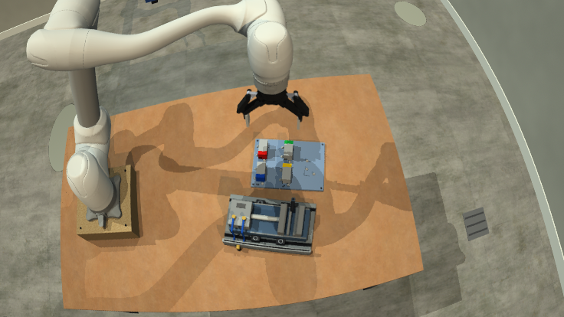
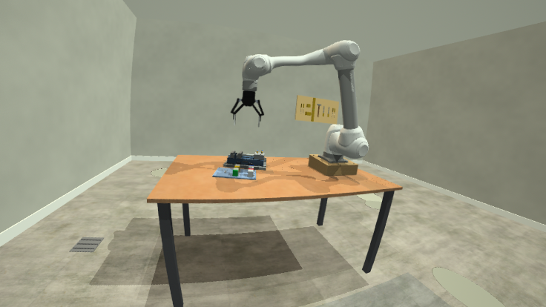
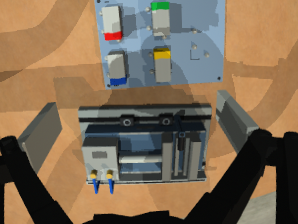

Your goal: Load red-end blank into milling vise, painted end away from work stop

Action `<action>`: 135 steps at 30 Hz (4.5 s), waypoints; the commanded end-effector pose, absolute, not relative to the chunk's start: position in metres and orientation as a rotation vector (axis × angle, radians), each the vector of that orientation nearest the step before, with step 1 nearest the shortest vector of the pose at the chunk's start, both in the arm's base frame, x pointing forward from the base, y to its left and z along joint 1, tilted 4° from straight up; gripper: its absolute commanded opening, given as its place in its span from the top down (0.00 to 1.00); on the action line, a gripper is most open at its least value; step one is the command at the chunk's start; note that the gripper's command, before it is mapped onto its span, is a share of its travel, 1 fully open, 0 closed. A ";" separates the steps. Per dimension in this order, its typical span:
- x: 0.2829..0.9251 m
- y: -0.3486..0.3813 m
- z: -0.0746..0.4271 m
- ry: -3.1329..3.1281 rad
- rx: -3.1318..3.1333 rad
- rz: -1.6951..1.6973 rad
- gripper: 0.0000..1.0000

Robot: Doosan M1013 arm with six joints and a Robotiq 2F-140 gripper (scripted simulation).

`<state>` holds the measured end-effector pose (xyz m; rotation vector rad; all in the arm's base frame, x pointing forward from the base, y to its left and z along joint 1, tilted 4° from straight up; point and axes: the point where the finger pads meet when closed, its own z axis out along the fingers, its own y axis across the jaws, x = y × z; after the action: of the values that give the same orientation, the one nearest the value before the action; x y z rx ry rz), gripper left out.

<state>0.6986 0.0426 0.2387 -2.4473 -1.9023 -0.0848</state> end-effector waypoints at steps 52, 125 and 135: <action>0.711 0.056 0.253 -1.902 -2.447 -0.085 0.00; 0.708 0.053 0.250 -1.906 -2.444 -0.085 0.61; 0.708 0.053 0.250 -1.906 -2.444 -0.085 0.61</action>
<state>0.7083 0.0535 0.2498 -2.4437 -1.9062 -0.0850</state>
